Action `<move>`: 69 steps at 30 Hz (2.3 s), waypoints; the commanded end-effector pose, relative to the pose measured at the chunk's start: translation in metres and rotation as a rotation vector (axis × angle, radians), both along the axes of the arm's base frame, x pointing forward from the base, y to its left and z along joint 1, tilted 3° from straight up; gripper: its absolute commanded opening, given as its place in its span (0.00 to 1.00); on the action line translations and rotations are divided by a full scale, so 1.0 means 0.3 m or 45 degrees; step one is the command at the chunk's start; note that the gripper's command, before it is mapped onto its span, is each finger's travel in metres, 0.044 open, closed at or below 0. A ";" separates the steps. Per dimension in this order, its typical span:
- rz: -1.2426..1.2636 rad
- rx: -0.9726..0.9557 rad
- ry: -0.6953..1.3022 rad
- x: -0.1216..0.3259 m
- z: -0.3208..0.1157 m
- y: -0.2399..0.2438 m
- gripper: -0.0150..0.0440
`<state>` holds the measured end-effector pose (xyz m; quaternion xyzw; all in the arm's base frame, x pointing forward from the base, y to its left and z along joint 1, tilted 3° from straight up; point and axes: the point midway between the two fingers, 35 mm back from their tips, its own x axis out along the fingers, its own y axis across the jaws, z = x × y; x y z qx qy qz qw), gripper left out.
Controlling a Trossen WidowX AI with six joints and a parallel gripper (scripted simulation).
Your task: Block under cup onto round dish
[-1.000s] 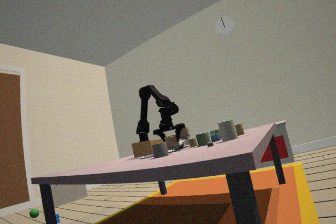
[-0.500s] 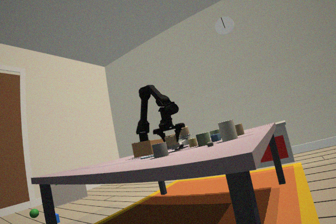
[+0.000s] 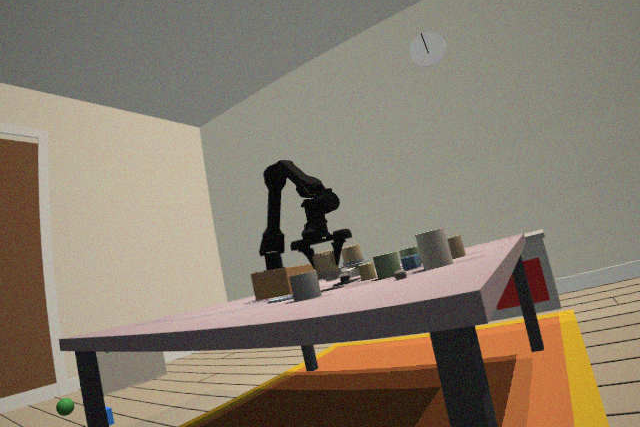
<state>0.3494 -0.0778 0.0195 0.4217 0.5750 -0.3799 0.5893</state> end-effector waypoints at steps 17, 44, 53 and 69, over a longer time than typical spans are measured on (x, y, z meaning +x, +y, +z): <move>-0.003 -0.006 -0.016 0.012 0.094 -0.008 0.25; -0.003 -0.006 -0.016 0.006 0.209 -0.012 0.25; -0.003 -0.006 -0.016 0.000 0.247 -0.013 0.25; -0.003 -0.006 -0.015 -0.012 0.316 -0.013 0.25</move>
